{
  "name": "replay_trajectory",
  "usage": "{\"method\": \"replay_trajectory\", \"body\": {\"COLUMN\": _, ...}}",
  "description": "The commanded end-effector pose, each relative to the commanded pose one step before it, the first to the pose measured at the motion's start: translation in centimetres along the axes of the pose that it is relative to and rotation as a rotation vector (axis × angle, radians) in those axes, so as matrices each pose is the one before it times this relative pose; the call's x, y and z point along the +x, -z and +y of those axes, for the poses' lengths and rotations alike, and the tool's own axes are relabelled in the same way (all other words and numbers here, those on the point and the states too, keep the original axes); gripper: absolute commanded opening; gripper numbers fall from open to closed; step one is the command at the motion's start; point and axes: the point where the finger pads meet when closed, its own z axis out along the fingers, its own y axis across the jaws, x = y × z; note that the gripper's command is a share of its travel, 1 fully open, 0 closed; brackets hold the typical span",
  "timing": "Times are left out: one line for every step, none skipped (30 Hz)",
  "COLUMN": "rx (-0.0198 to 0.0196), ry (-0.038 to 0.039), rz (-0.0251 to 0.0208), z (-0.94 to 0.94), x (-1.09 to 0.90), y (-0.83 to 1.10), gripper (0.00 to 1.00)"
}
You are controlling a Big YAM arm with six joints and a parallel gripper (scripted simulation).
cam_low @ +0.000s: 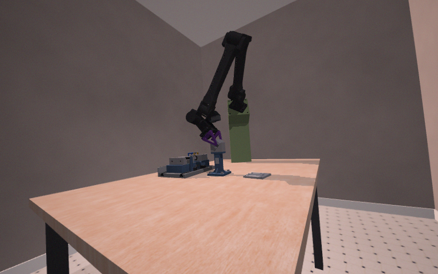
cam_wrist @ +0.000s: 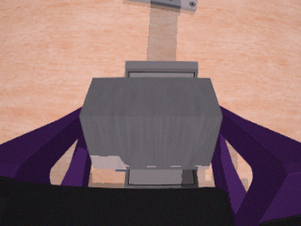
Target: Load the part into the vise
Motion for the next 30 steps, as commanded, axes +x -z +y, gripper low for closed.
{"method": "replay_trajectory", "body": {"rx": 0.02379, "ry": 0.01134, "rz": 0.02678, "z": -0.606, "x": -0.299, "y": 0.846, "gripper": 0.0}}
{"method": "replay_trajectory", "body": {"rx": -0.01187, "ry": -0.02274, "rz": 0.00587, "z": 0.406, "x": -0.109, "y": -0.254, "gripper": 0.0}}
{"method": "replay_trajectory", "body": {"rx": -0.00443, "ry": 0.01253, "rz": 0.00403, "z": 0.1, "x": -0.191, "y": -0.272, "gripper": 0.0}}
{"method": "replay_trajectory", "body": {"rx": -0.00469, "ry": 0.01178, "rz": 0.00412, "z": 0.104, "x": -0.201, "y": -0.276, "gripper": 0.0}}
{"method": "replay_trajectory", "body": {"rx": -0.00138, "ry": 0.00297, "rz": 0.00757, "z": -0.081, "x": -0.102, "y": -0.127, "gripper": 0.0}}
{"method": "replay_trajectory", "body": {"rx": 0.00053, "ry": 0.00215, "rz": 0.01064, "z": -0.109, "x": -0.01, "y": 0.001, "gripper": 0.0}}
{"method": "replay_trajectory", "body": {"rx": 0.00011, "ry": 0.00023, "rz": 0.01079, "z": -0.017, "x": -0.003, "y": -0.003, "gripper": 0.0}}
{"method": "replay_trajectory", "body": {"rx": -0.00047, "ry": -0.00103, "rz": 0.01116, "z": 0.056, "x": 0.004, "y": 0.002, "gripper": 0.0}}
{"method": "replay_trajectory", "body": {"rx": -0.00068, "ry": -0.00129, "rz": 0.01146, "z": 0.076, "x": 0.006, "y": 0.005, "gripper": 0.0}}
{"method": "replay_trajectory", "body": {"rx": -0.00054, "ry": -0.00072, "rz": 0.01168, "z": 0.049, "x": 0.004, "y": 0.007, "gripper": 0.0}}
{"method": "replay_trajectory", "body": {"rx": -0.0001, "ry": 0.00002, "rz": 0.0117, "z": 0.0, "x": -0.001, "y": 0.001, "gripper": 0.0}}
{"method": "replay_trajectory", "body": {"rx": 0.00003, "ry": 0.00017, "rz": 0.01181, "z": -0.012, "x": -0.002, "y": -0.002, "gripper": 0.0}}
{"method": "replay_trajectory", "body": {"rx": 0.0, "ry": 0.0, "rz": 0.0, "z": 0.0, "x": 0.0, "y": 0.0, "gripper": 0.0}}
{"method": "replay_trajectory", "body": {"rx": 0.0, "ry": 0.0, "rz": 0.0, "z": 0.0, "x": 0.0, "y": 0.0, "gripper": 0.0}}
{"method": "replay_trajectory", "body": {"rx": -0.00477, "ry": -0.00952, "rz": 0.0129, "z": 0.168, "x": 0.444, "y": -0.197, "gripper": 0.0}}
{"method": "replay_trajectory", "body": {"rx": 0.00536, "ry": 0.01099, "rz": 0.01127, "z": -0.245, "x": -0.454, "y": 0.208, "gripper": 0.0}}
{"method": "replay_trajectory", "body": {"rx": -0.00166, "ry": -0.00291, "rz": 0.01256, "z": 0.178, "x": 0.019, "y": 0.007, "gripper": 0.0}}
{"method": "replay_trajectory", "body": {"rx": -0.0002, "ry": -0.00024, "rz": 0.01237, "z": 0.013, "x": 0.001, "y": -0.001, "gripper": 0.0}}
{"method": "replay_trajectory", "body": {"rx": -0.00011, "ry": 0.00002, "rz": 0.01251, "z": 0.002, "x": 0.0, "y": 0.002, "gripper": 0.0}}
{"method": "replay_trajectory", "body": {"rx": 0.0004, "ry": 0.00099, "rz": 0.01257, "z": -0.055, "x": -0.007, "y": 0.004, "gripper": 0.0}}
{"method": "replay_trajectory", "body": {"rx": 0.00059, "ry": 0.00117, "rz": 0.01252, "z": -0.073, "x": -0.01, "y": -0.001, "gripper": 0.0}}
{"method": "replay_trajectory", "body": {"rx": 0.00029, "ry": 0.00059, "rz": 0.01258, "z": -0.04, "x": -0.006, "y": -0.002, "gripper": 0.0}}
{"method": "replay_trajectory", "body": {"rx": -0.00002, "ry": 0.00014, "rz": 0.01274, "z": -0.008, "x": -0.002, "y": 0.003, "gripper": 0.0}}
{"method": "replay_trajectory", "body": {"rx": -0.00017, "ry": -0.00002, "rz": 0.01285, "z": 0.007, "x": 0.001, "y": 0.007, "gripper": 0.0}}
{"method": "replay_trajectory", "body": {"rx": 0.00005, "ry": 0.0002, "rz": 0.0127, "z": -0.015, "x": -0.003, "y": 0.0, "gripper": 0.0}}
{"method": "replay_trajectory", "body": {"rx": 0.00009, "ry": 0.00024, "rz": 0.01269, "z": -0.018, "x": -0.004, "y": 0.0, "gripper": 0.0}}
{"method": "replay_trajectory", "body": {"rx": 0.00005, "ry": 0.00022, "rz": 0.01274, "z": -0.013, "x": -0.003, "y": 0.003, "gripper": 0.0}}
{"method": "replay_trajectory", "body": {"rx": -0.00088, "ry": -0.00098, "rz": 0.01293, "z": 0.034, "x": 0.04, "y": -0.018, "gripper": 0.0}}
{"method": "replay_trajectory", "body": {"rx": -0.00244, "ry": -0.003, "rz": 0.013, "z": 0.09, "x": 0.114, "y": -0.079, "gripper": 0.0}}
{"method": "replay_trajectory", "body": {"rx": 0.0, "ry": 0.0, "rz": 0.0, "z": 0.0, "x": 0.0, "y": 0.0, "gripper": 0.0}}
